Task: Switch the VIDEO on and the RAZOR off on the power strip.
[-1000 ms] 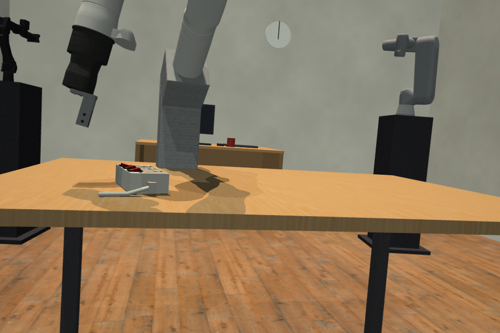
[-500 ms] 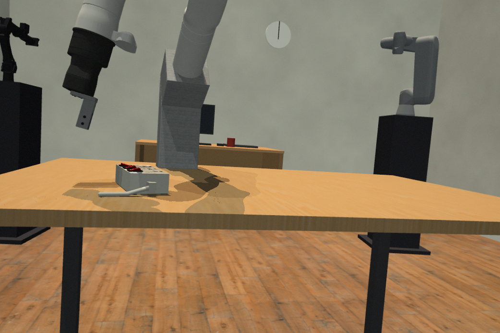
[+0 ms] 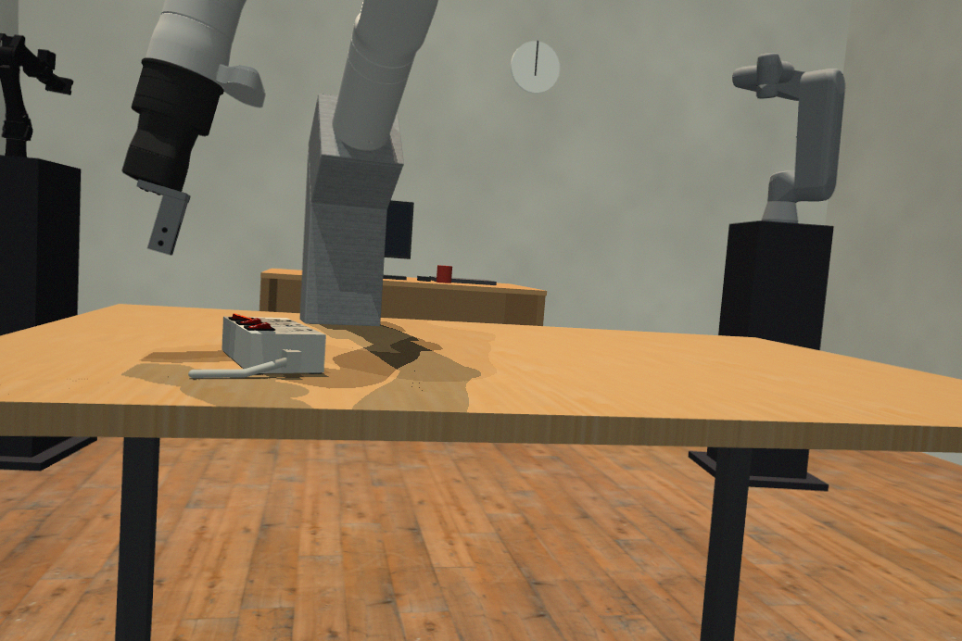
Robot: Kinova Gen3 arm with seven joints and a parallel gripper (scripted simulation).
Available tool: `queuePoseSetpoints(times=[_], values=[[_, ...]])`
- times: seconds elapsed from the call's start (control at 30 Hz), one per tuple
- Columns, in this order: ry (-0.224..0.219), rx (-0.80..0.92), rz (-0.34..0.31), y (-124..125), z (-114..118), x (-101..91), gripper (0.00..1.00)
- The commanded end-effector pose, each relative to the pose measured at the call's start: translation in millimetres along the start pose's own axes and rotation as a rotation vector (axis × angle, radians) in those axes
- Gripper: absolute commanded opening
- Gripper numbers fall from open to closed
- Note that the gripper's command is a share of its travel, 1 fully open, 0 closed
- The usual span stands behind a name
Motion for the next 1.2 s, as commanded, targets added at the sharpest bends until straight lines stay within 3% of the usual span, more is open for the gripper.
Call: queuePoseSetpoints(times=[0.0, 1.17], values=[[-0.003, 0.000, 0.001, 3.3, -0.1, 2.5, 0.00], [-0.014, 0.008, -0.006, 8.4, 4.3, 12.8, 0.00]])
Point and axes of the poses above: the point where the finger pads meet when closed, its own x axis out along the fingers, its own z axis across the jaws, y = z × x, the point moved 5 cm from there along -x, back along the fingers, and after that the axes turned 8 degrees about -x, right-handed, at the moved point
